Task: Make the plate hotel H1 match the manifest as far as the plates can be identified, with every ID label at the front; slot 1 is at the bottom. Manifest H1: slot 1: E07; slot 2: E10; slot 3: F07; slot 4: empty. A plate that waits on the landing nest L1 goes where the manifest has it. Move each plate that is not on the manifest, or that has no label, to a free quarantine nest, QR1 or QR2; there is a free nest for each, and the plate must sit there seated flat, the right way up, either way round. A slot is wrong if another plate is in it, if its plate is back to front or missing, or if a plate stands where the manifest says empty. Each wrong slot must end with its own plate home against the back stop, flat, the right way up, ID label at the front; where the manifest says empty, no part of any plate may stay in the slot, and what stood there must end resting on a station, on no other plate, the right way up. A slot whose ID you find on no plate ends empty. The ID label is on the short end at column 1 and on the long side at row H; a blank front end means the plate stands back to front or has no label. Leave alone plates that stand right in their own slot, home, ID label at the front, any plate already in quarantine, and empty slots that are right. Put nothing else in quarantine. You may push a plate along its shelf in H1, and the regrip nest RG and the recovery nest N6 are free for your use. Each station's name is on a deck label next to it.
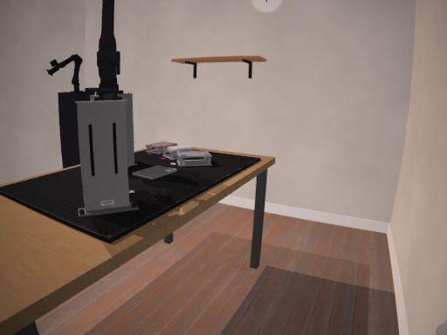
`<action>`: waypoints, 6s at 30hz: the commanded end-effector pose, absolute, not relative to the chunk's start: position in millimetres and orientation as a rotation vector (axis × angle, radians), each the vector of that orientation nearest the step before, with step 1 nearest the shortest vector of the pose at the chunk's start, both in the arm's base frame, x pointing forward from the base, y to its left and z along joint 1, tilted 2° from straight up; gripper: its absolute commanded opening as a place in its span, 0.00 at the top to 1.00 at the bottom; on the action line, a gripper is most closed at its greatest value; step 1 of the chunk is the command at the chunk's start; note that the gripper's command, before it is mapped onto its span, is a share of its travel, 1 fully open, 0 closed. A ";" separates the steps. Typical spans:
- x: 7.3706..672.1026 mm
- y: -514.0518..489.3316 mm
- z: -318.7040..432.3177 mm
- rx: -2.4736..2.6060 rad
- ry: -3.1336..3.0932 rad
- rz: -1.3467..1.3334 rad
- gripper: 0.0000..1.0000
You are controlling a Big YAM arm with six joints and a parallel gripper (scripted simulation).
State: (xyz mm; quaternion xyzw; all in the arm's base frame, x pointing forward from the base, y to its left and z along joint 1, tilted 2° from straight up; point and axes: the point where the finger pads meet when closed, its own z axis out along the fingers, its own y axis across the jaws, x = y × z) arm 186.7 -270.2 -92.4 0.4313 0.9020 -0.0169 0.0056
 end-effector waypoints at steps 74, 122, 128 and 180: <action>155.8 -325.8 -190.7 1.234 2.842 -0.086 0.14; 152.6 -321.4 -215.2 1.238 2.850 -0.074 0.14; 154.3 -325.0 -213.1 1.236 2.844 -0.083 0.14; 152.1 -321.9 -247.9 1.239 2.854 -0.070 0.14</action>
